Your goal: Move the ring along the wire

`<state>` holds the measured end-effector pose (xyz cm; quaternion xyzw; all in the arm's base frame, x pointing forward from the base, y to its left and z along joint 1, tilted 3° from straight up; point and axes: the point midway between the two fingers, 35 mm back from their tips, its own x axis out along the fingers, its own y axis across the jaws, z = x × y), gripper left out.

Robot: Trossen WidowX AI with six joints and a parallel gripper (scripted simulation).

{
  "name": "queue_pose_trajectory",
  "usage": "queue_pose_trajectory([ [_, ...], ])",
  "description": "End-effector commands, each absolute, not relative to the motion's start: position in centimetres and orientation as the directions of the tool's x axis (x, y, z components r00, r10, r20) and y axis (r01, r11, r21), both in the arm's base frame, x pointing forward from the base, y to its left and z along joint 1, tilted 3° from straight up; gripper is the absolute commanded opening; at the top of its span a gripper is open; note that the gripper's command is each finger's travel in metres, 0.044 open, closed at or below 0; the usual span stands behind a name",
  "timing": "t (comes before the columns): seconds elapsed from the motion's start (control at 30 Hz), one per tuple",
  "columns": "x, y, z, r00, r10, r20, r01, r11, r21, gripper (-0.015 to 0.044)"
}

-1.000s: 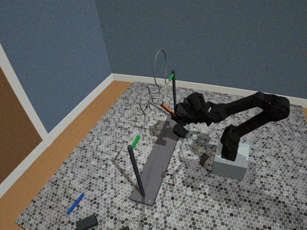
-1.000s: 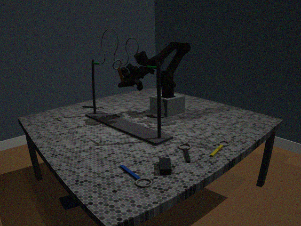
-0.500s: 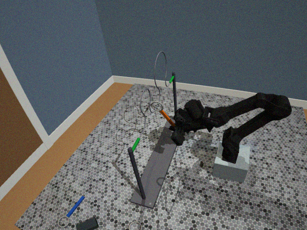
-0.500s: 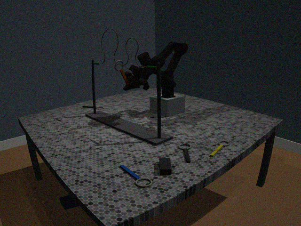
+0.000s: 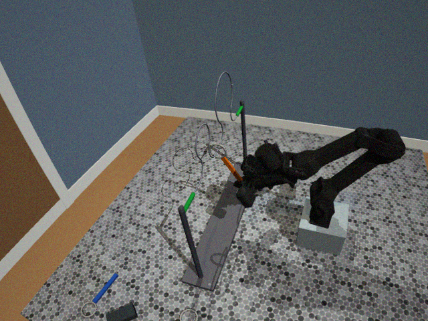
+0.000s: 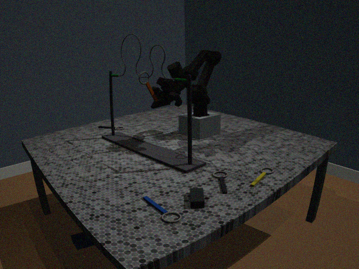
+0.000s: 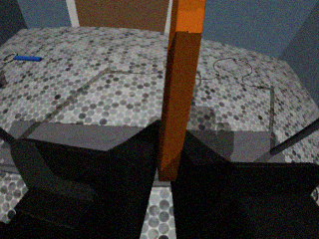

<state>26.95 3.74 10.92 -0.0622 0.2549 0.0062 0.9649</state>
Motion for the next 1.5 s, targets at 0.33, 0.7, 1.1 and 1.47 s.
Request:
queue_pose_trajectory([
  [0.33, 26.8, 5.8, 11.1, 0.871, 0.005, -0.492, -0.039, 0.998, -0.058, -0.0150],
  [0.7, 26.4, 8.3, 11.2, 0.863, 0.063, -0.501, -0.040, 0.998, 0.057, -0.0150],
  [1.1, 25.8, 12.2, 12.0, 0.847, 0.179, -0.500, -0.038, 0.959, 0.280, -0.0150],
  [1.47, 25.2, 15.7, 13.9, 0.830, 0.301, -0.470, -0.027, 0.863, 0.505, -0.0150],
])
